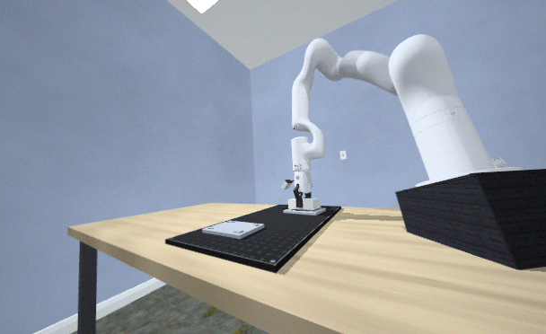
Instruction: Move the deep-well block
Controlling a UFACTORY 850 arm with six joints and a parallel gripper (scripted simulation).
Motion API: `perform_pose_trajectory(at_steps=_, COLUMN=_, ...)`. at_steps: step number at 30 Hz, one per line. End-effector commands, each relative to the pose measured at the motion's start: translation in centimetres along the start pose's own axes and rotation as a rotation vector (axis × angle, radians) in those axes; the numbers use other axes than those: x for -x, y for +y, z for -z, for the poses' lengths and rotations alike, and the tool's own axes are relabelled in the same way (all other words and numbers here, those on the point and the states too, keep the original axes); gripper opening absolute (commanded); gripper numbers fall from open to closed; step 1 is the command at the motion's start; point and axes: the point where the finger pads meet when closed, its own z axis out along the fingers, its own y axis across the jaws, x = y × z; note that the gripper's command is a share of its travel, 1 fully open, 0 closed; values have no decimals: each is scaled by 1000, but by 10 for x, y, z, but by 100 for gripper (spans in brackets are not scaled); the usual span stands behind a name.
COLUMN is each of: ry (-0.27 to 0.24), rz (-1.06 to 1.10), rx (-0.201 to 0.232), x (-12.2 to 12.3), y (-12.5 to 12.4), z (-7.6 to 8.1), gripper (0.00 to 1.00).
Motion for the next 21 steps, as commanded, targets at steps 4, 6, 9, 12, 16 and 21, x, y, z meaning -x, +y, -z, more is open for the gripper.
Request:
perform_pose_trajectory(at_steps=4, ry=2, rz=0, rx=0, x=-1, y=0, z=-1, gripper=0)
perform_pose_trajectory(at_steps=6, ry=2, rz=0, rx=0, x=-1, y=0, z=-1, gripper=0)
perform_pose_trajectory(at_steps=9, ry=2, rz=0, rx=0, x=-1, y=0, z=-1, gripper=0)
perform_pose_trajectory(at_steps=12, ry=2, rz=0, rx=0, x=-1, y=0, z=-2, gripper=0)
perform_pose_trajectory(at_steps=16, ry=2, rz=0, rx=0, x=-1, y=0, z=-3, gripper=0)
perform_pose_trajectory(at_steps=21, ry=2, rz=0, rx=0, x=-1, y=0, z=-3, gripper=0)
